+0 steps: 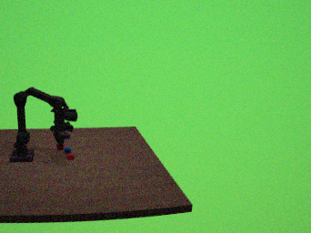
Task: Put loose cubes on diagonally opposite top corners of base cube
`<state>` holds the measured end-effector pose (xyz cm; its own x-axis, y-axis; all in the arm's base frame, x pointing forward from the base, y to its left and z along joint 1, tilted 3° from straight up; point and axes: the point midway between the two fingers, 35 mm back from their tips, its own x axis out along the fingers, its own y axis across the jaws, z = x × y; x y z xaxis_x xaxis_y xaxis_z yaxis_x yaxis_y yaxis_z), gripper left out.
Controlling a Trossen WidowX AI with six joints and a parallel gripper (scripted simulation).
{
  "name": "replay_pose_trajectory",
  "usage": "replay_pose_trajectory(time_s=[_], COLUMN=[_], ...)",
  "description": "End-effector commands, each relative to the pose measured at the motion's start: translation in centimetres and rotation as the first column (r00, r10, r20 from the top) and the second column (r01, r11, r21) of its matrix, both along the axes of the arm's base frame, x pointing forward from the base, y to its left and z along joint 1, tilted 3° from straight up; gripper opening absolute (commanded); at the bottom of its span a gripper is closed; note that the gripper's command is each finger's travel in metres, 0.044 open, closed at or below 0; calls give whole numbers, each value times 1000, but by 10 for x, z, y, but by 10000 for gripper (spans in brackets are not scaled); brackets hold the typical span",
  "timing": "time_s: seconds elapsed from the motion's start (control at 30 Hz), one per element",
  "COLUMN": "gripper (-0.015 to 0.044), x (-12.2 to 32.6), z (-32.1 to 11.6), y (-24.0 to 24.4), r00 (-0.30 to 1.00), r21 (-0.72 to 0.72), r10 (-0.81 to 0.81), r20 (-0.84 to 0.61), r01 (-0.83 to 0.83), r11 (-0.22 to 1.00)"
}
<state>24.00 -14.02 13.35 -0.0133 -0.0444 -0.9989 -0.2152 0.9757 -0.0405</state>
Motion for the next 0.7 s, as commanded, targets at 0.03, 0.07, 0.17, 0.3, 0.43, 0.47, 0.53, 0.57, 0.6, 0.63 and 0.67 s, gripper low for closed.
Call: replay_pose_trajectory(time_s=[0.03,0.07,0.17,0.3,0.43,0.47,0.53,0.57,0.6,0.63,0.67], gripper=[105,105,105,105,105,105,105,105,105,105,105], x=[9,11,16,22,27,28,31,32,33,34,35], z=[0,-1,-3,-6,-10,-11,-12,-13,-14,-15,-16], y=[11,14,22,33,44,47,53,56,59,62,65], r00=[999,999,997,993,988,986,983,981,979,977,975], r21=[0,0,1,3,4,5,5,6,6,6,7], r10=[39,48,78,117,156,166,185,195,204,214,223], r20=[8,7,7,6,5,5,5,5,4,4,4], r01=[-39,-48,-78,-117,-156,-166,-185,-195,-204,-214,-223], r11=[999,999,997,993,988,986,983,981,979,977,975])
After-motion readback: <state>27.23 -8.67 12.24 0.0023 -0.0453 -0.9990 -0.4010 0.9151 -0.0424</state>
